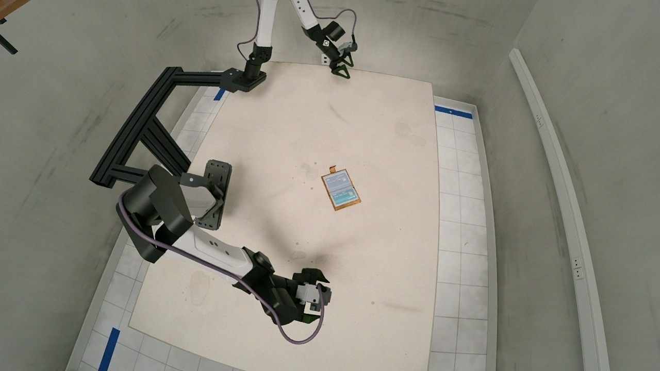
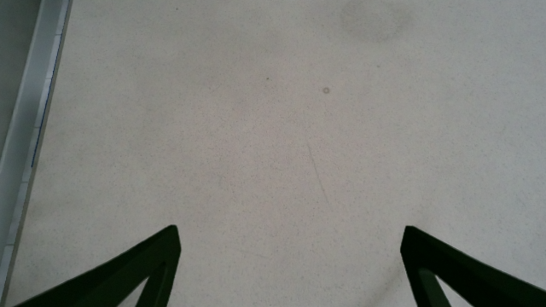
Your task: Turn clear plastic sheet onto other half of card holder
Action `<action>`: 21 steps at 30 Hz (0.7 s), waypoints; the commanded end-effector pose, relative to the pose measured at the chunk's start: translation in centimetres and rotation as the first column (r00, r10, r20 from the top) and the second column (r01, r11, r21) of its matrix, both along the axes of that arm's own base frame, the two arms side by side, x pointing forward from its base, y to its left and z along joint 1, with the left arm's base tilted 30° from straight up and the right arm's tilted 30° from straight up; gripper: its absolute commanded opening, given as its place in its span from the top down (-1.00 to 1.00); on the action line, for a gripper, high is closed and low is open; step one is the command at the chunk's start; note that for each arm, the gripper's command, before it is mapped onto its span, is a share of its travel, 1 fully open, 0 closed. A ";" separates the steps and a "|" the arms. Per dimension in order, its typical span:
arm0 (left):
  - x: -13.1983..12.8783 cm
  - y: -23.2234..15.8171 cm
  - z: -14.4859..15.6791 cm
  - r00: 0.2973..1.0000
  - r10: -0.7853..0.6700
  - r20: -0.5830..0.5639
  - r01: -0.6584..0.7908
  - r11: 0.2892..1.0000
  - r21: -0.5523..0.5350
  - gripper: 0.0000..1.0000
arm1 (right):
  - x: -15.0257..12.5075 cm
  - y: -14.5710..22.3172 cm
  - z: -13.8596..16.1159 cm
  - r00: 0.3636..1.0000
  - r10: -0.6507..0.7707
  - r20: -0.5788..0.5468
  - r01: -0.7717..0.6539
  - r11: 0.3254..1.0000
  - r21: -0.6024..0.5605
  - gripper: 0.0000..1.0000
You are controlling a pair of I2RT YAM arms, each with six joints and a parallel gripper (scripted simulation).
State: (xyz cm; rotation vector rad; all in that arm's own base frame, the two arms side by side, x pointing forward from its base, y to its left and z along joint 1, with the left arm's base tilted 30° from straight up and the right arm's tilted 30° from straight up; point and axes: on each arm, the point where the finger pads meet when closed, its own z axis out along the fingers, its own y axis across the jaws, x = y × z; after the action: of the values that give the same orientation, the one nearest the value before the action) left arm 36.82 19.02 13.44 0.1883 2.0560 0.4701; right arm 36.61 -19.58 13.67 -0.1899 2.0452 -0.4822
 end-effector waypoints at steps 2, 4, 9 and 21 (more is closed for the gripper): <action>0.3 -0.1 0.7 1.000 -0.007 0.018 0.007 1.000 0.012 -1.00 | 0.2 0.1 0.7 1.000 0.007 0.015 -0.007 1.000 -0.011 -1.00; 0.3 -0.1 0.7 1.000 -0.007 0.018 0.007 1.000 0.012 -1.00 | 0.2 0.1 0.7 1.000 0.007 0.015 -0.007 1.000 -0.011 -1.00; 0.3 -0.1 0.7 1.000 -0.007 0.018 0.007 1.000 0.012 -1.00 | 0.2 0.1 0.7 1.000 0.007 0.015 -0.007 1.000 -0.011 -1.00; 0.3 -1.0 -0.3 0.998 -0.058 -0.030 0.058 0.998 0.017 -1.00 | 0.3 0.1 -0.1 1.000 -0.010 -0.010 0.010 1.000 0.014 -0.32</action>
State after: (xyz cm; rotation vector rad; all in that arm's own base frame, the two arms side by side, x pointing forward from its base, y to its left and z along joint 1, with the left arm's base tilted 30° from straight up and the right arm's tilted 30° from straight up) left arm 36.77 18.94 13.30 0.1968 2.0618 0.4679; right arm 36.57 -19.60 13.60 -0.1882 2.0489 -0.4825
